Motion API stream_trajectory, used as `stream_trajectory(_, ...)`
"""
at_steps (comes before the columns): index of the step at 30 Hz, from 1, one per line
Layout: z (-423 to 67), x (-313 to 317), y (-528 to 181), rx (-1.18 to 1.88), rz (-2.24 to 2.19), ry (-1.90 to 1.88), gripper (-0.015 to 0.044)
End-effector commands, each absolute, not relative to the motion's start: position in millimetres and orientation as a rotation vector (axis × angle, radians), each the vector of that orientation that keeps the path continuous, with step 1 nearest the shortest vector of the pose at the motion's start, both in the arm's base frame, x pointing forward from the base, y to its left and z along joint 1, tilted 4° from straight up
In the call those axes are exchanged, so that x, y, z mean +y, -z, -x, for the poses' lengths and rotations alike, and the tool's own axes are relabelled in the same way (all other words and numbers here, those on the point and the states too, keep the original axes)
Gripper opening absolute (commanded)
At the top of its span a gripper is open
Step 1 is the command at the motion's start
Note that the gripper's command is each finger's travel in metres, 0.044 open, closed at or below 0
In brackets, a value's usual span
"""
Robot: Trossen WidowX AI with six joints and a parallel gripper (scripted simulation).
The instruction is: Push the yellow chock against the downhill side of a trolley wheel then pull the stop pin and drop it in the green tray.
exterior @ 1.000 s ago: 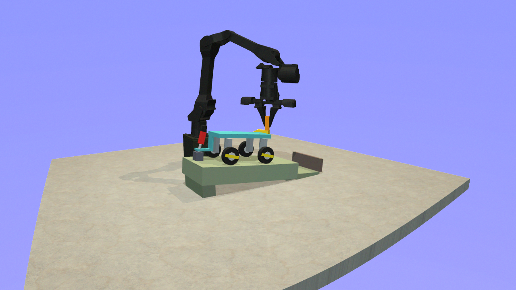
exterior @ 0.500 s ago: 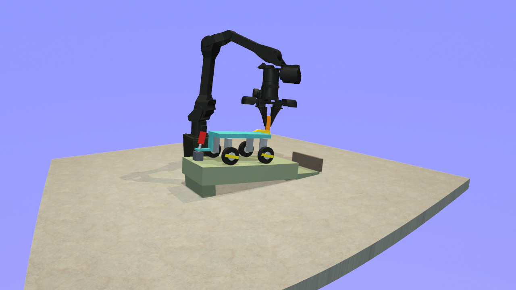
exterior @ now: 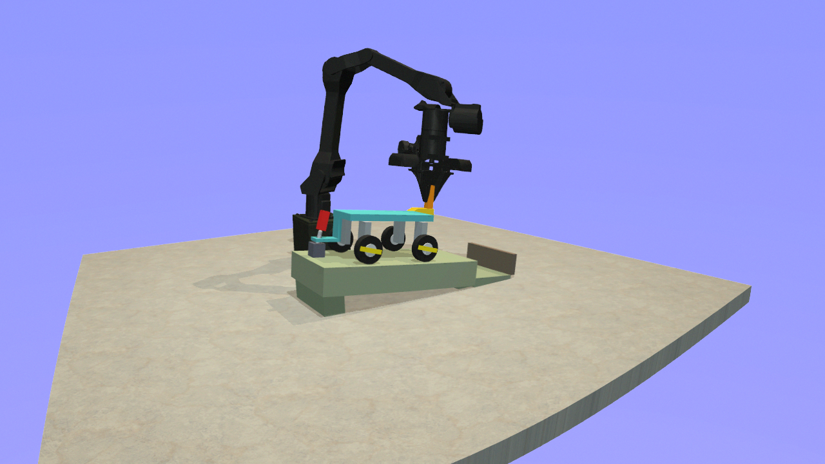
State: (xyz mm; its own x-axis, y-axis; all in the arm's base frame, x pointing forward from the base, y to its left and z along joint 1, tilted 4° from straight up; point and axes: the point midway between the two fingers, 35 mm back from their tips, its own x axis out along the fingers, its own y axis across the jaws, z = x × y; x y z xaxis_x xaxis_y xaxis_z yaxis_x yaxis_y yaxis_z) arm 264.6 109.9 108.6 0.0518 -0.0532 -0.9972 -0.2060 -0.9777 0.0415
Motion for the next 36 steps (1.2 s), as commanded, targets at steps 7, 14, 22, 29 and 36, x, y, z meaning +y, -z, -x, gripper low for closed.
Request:
stream_trajectory(7,-286.3,106.2,-105.8,0.263,2.208,-2.076,0.0000)
stream_trajectory(14,-292.3,105.1,-103.2,0.263,2.209,-2.075,0.0000)
stream_trajectory(22,-294.8,105.2,-82.7,0.263,2.209,-2.075,0.0000)
stream_trajectory(29,-296.8,104.5,-65.8,0.263,2.209,-2.075,0.0000)
stream_trajectory(36,-297.3,102.8,-49.8,0.264,2.209,-2.075,0.0000)
